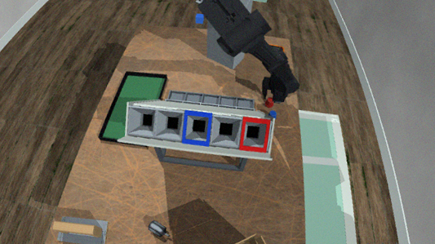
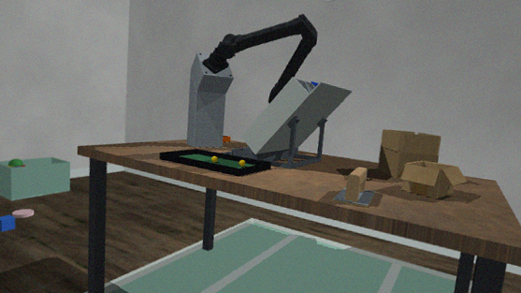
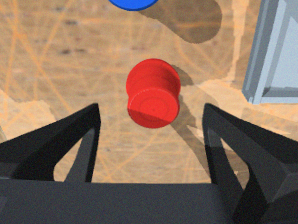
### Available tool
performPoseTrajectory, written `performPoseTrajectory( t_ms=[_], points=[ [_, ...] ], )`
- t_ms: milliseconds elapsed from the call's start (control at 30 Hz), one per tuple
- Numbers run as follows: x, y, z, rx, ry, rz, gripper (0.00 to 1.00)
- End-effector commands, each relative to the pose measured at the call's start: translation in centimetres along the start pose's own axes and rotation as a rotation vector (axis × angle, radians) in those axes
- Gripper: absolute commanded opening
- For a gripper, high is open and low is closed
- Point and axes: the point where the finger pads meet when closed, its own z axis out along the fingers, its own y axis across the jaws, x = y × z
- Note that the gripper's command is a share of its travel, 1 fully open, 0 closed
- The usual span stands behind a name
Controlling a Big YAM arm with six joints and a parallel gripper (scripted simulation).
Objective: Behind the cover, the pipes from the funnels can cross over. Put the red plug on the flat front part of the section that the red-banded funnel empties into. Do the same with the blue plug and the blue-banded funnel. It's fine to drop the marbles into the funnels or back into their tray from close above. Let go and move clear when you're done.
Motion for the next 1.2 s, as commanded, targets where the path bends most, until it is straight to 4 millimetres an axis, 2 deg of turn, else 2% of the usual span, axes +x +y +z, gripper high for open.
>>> performPoseTrajectory(
  t_ms=[0, 367, 1167],
  points=[
    [0.5, -0.4, 1.2, 0.009, 0.009, -0.008, 0.63],
    [0.4, -0.5, 3.1, 0.010, 0.009, -0.008, 0.63],
    [0.6, -0.3, 3.3, 0.008, 0.011, -0.017, 0.63]
  ],
)
